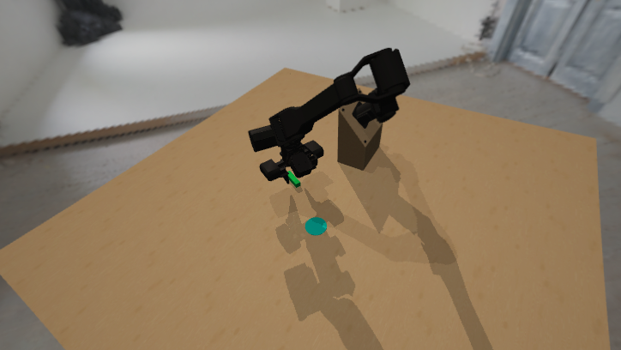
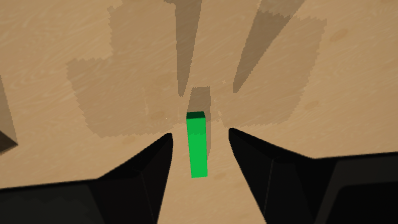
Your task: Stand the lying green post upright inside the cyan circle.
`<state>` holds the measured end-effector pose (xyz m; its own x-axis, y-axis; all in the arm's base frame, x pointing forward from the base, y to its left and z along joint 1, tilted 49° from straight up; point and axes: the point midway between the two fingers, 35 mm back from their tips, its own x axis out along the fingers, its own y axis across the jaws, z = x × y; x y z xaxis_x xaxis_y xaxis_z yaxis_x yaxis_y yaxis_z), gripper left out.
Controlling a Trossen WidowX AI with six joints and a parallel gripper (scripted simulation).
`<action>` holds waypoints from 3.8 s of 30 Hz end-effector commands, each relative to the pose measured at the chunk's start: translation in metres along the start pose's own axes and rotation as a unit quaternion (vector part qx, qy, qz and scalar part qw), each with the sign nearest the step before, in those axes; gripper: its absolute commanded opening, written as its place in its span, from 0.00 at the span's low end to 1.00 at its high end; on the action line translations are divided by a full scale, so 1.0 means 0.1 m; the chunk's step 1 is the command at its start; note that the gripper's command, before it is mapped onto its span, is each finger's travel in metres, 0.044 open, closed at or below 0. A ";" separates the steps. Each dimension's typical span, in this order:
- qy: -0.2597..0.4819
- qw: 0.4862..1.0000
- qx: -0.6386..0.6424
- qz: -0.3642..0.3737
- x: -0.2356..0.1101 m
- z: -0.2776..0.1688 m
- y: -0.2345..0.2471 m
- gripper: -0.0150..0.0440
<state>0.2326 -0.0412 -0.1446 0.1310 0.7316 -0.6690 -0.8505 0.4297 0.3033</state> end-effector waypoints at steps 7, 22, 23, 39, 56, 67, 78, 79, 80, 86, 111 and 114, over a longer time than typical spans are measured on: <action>-0.005 1.000 0.003 0.000 0.16 0.01 0.04 0.43; -0.002 1.000 0.003 -0.002 -0.05 0.00 -0.01 0.29; -0.002 1.000 0.003 -0.003 -0.08 0.00 -0.01 0.29; 0.000 1.000 0.004 -0.004 -0.57 -0.02 -0.04 0.29; -0.002 1.000 0.004 -0.001 -1.03 -0.01 0.03 0.29; 0.000 0.996 0.092 -0.003 -1.07 0.14 -0.06 0.29; 0.001 0.983 0.184 -0.005 -1.11 0.31 -0.15 0.29; 0.001 0.981 0.193 -0.005 -1.12 0.33 -0.16 0.29; 0.001 0.980 0.201 -0.005 -1.12 0.35 -0.16 0.29; 0.001 0.968 0.250 -0.006 -1.14 0.45 -0.20 0.29; -0.001 0.895 0.447 -0.006 -1.20 0.90 -0.33 0.29; -0.001 0.883 0.469 -0.006 -1.20 0.96 -0.34 0.29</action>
<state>0.2905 -0.0950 -0.0144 0.1350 0.7241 -0.6763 -0.0954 0.6889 0.7185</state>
